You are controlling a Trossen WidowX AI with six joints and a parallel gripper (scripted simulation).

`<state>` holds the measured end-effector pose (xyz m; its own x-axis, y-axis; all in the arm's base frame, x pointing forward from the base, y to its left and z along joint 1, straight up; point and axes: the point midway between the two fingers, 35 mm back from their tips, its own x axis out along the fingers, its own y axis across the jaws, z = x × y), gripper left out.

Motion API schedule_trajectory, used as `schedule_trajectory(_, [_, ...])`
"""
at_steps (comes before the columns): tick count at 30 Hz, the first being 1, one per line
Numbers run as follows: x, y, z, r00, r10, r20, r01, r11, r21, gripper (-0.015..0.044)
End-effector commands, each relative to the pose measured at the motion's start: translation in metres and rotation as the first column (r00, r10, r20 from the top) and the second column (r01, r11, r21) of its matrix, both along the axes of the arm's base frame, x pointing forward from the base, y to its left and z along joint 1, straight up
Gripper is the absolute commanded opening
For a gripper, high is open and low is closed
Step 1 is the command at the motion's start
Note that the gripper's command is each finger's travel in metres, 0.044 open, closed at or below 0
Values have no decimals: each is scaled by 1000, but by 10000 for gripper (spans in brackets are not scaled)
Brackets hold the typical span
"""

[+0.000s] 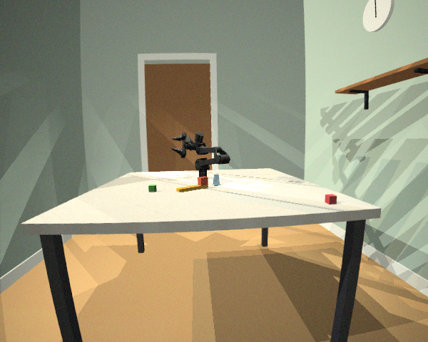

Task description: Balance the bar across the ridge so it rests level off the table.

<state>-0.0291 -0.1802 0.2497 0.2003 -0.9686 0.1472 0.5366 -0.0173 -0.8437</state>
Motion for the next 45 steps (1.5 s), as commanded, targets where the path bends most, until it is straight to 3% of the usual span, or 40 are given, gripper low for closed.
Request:
schedule_trajectory(1, [0,0,0,1000,2,3,-2,1000,1,374])
schedule_trajectory(4, [2,-3,4,999,23,47,-24,1000,12,315])
schedule_trajectory(22, [13,-25,22,935,122,333,-161,983,92,315])
schedule_trajectory(45, [47,-63,38,729,121,674,-397,876,272,315])
